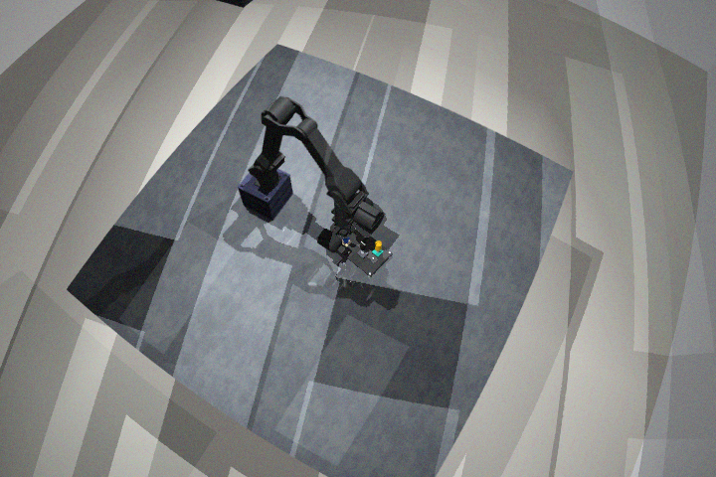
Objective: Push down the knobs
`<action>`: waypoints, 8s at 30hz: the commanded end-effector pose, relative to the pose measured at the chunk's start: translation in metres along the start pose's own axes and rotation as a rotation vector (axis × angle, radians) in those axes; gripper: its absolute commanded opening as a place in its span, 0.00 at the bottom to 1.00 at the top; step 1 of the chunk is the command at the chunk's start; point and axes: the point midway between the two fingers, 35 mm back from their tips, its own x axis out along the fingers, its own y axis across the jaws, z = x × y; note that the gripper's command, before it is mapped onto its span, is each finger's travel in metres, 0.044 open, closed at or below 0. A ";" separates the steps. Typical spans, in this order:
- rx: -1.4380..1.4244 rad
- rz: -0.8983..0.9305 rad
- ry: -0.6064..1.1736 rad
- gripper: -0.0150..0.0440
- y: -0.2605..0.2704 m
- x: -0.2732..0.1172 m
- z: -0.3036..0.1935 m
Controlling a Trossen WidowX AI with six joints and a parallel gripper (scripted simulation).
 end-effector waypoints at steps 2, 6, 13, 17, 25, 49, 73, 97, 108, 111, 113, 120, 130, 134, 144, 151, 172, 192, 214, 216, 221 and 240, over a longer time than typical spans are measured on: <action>0.005 0.004 0.002 0.25 0.001 0.002 -0.001; 0.005 0.004 0.002 0.25 0.001 0.002 -0.001; 0.005 0.004 0.002 0.25 0.001 0.003 -0.001; 0.005 0.004 0.002 0.25 0.001 0.001 -0.001; 0.005 0.004 0.002 0.25 0.001 -0.011 0.000; -0.323 0.002 0.006 0.25 0.000 -0.036 0.027; -0.751 0.002 -0.004 0.25 0.000 -0.053 0.061; -0.751 0.003 -0.004 0.25 0.000 -0.032 0.061; -0.751 0.003 -0.004 0.25 0.000 -0.033 0.061; -0.751 0.003 -0.004 0.25 0.000 -0.033 0.061; -0.751 0.003 -0.004 0.25 0.000 -0.032 0.061; -0.751 0.003 -0.004 0.25 0.000 -0.030 0.061; -0.751 0.003 -0.004 0.25 0.000 -0.028 0.061; -0.751 0.003 -0.004 0.25 0.000 -0.027 0.061; -0.751 0.003 -0.004 0.25 0.000 -0.028 0.061; -0.751 0.003 -0.004 0.25 0.000 -0.028 0.061; -0.751 0.003 -0.004 0.25 0.000 -0.019 0.061; -0.751 0.003 -0.004 0.25 0.000 -0.006 0.061; -0.751 0.003 -0.004 0.25 0.000 -0.001 0.061; -0.751 0.003 -0.004 0.25 0.000 0.001 0.061; -0.751 0.003 -0.004 0.25 0.000 0.003 0.061; -0.751 0.003 -0.004 0.25 0.000 0.005 0.061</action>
